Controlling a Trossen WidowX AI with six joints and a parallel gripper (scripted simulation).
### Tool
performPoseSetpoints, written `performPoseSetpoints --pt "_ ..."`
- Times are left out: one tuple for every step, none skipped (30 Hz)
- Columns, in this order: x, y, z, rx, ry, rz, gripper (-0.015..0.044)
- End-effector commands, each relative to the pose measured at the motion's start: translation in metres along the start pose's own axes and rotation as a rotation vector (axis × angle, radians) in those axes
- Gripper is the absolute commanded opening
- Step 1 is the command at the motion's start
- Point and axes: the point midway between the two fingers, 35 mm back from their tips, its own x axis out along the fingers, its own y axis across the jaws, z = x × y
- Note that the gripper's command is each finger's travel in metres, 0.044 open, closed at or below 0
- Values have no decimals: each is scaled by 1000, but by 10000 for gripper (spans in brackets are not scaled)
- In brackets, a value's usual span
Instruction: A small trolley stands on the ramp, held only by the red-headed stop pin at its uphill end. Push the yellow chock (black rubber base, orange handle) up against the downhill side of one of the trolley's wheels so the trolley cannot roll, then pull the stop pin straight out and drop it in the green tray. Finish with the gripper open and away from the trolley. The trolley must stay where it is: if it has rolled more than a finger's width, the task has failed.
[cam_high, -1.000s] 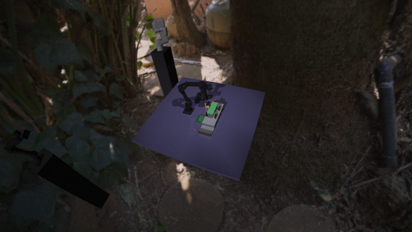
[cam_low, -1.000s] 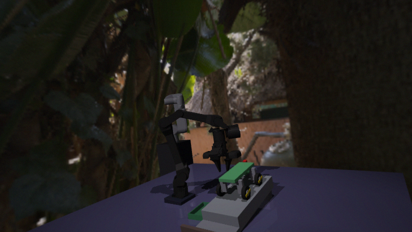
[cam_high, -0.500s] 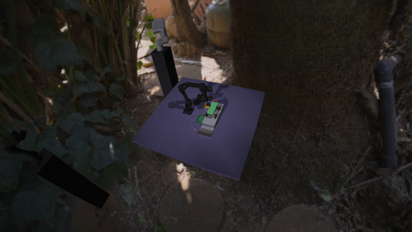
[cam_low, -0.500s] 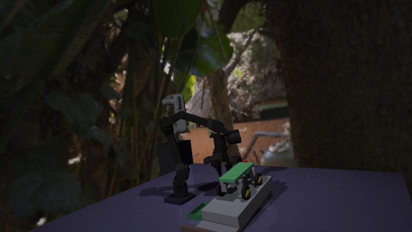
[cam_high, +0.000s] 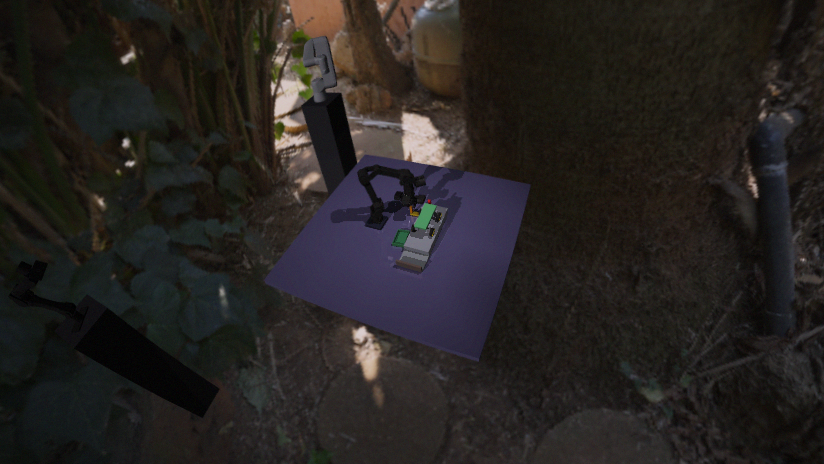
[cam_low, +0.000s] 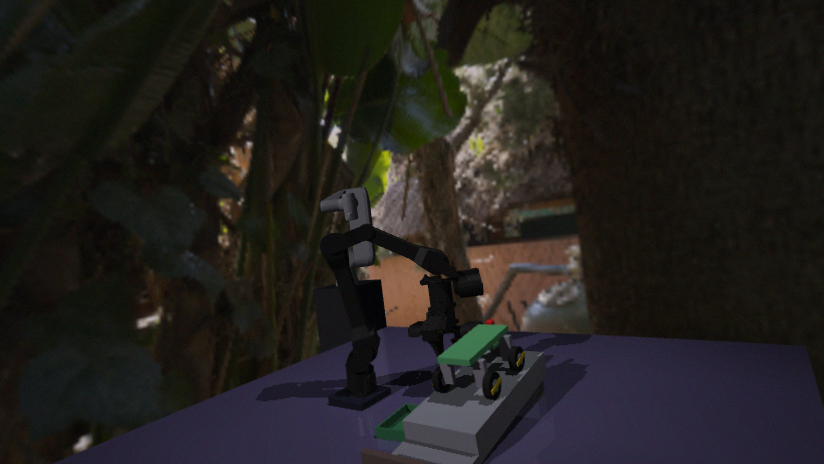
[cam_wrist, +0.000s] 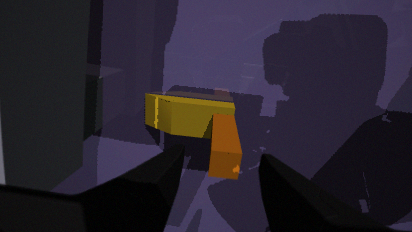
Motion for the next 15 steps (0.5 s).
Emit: performPoseSetpoints --pt "5 -1 1 -6 -8 -5 190" --pt "5 -1 1 -6 -8 -5 190" --pt "5 -1 1 -6 -8 -5 190" --pt "5 -1 1 -6 -8 -5 190" --pt "6 -1 1 -6 -8 -5 190" --pt "6 -1 1 -6 -8 -5 190" --pt "7 -1 1 -6 -8 -5 190" --pt "9 -1 1 -6 -8 -5 190" --pt "10 -1 1 -6 -8 -5 190" --pt "12 -1 1 -6 -8 -5 190" --pt "13 -1 1 -6 -8 -5 190" --pt "15 -1 1 -6 -8 -5 190" --pt "17 0 1 -6 -8 -5 190" --pt "18 0 1 -6 -8 -5 190" --pt "20 -1 1 -6 -8 -5 190"
